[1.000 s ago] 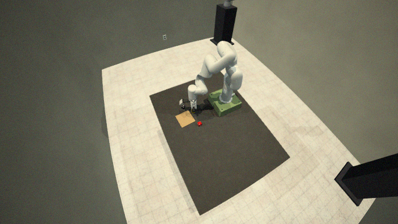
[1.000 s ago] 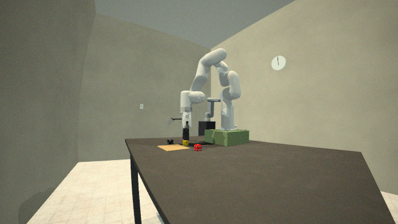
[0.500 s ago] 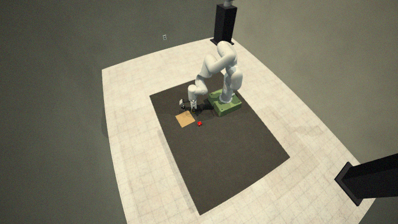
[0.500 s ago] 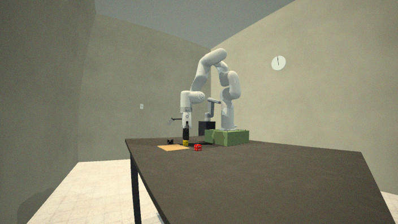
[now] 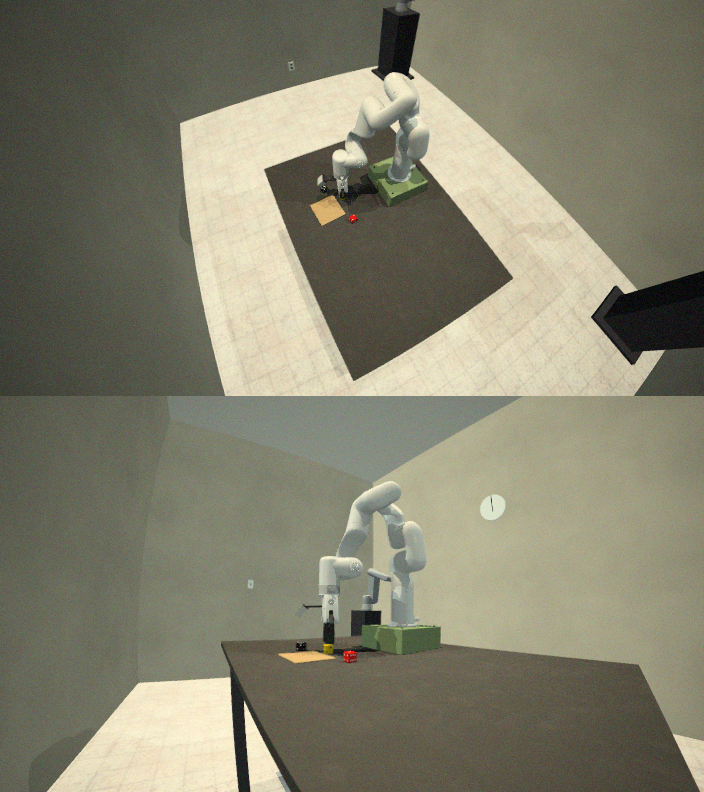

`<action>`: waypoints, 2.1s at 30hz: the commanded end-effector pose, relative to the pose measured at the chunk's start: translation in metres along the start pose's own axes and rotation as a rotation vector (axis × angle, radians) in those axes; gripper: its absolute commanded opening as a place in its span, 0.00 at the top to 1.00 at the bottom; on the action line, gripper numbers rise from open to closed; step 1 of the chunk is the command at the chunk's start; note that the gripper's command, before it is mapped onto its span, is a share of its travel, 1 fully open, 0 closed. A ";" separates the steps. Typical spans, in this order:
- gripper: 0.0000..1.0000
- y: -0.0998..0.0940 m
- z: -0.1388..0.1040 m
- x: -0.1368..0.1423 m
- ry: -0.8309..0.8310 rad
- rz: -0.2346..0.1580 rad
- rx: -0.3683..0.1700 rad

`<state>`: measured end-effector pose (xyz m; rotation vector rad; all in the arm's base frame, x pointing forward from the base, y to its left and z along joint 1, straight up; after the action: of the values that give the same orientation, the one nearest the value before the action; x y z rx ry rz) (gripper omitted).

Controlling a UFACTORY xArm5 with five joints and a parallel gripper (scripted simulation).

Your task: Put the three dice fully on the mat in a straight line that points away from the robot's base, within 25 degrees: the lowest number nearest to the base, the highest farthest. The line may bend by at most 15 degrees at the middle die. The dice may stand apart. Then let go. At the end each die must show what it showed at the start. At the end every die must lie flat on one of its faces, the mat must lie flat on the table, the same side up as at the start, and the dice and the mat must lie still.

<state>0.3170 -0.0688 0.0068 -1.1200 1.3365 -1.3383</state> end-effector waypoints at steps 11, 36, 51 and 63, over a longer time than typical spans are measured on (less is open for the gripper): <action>0.53 -0.001 0.001 0.000 0.000 0.000 0.003; 0.53 -0.001 0.001 0.000 0.000 0.000 0.003; 0.53 -0.001 0.001 0.000 0.000 0.000 0.003; 0.53 -0.001 0.001 0.000 0.000 0.000 0.003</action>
<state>0.3170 -0.0688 0.0068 -1.1200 1.3365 -1.3383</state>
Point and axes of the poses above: the point where the finger pads meet when closed, its own y axis out along the fingers, its own x axis across the jaws, z = x × y, the point moved 4 cm from there along -y, back along the fingers, and after that the axes turned 13 degrees about -y, right-handed, at the moved point
